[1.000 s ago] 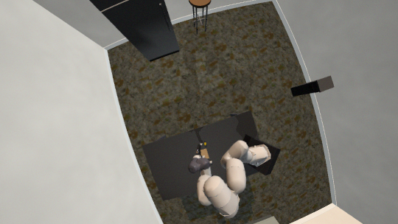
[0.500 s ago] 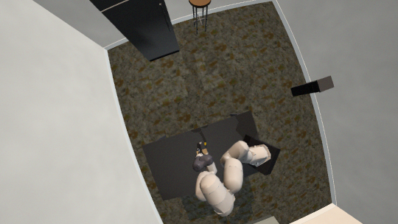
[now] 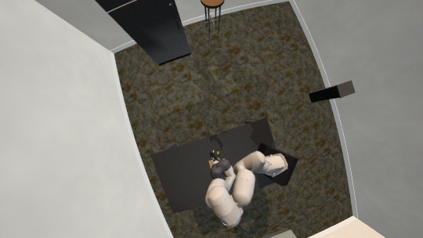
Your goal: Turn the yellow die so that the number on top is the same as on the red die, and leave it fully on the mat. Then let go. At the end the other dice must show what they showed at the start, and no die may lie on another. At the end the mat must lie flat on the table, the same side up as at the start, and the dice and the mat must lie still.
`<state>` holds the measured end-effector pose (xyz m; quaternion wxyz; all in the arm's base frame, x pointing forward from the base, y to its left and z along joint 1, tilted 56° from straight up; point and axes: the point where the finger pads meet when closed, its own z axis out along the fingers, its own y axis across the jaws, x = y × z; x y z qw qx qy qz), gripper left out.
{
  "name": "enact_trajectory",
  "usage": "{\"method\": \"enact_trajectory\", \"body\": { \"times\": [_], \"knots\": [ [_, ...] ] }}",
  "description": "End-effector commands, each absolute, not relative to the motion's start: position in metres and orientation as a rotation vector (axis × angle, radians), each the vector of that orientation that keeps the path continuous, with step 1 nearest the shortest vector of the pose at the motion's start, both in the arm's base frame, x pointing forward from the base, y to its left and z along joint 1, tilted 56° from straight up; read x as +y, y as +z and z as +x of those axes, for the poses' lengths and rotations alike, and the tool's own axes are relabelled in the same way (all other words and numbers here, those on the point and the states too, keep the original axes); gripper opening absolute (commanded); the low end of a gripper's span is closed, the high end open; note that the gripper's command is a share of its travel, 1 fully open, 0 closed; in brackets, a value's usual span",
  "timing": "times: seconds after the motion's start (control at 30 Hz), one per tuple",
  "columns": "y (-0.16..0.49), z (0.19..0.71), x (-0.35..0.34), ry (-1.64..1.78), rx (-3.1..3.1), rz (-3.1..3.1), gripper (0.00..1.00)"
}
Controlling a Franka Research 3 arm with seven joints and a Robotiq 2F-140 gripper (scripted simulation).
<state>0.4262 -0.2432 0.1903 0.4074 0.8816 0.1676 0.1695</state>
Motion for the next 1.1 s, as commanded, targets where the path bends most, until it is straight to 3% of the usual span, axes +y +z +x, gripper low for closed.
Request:
{"method": "enact_trajectory", "body": {
  "times": [0.0, 0.67, 0.7, 1.07],
  "knots": [
    [0.194, 0.439, -0.239, 0.432, 0.575, 2.157, 1.0],
    [0.174, 0.435, -0.251, 0.371, 0.894, 1.998, 1.0],
    [0.174, 0.435, -0.251, 0.371, 0.894, 1.998, 0.25],
    [0.174, 0.435, -0.251, 0.371, 0.894, 1.998, 0.25]
  ]
}}
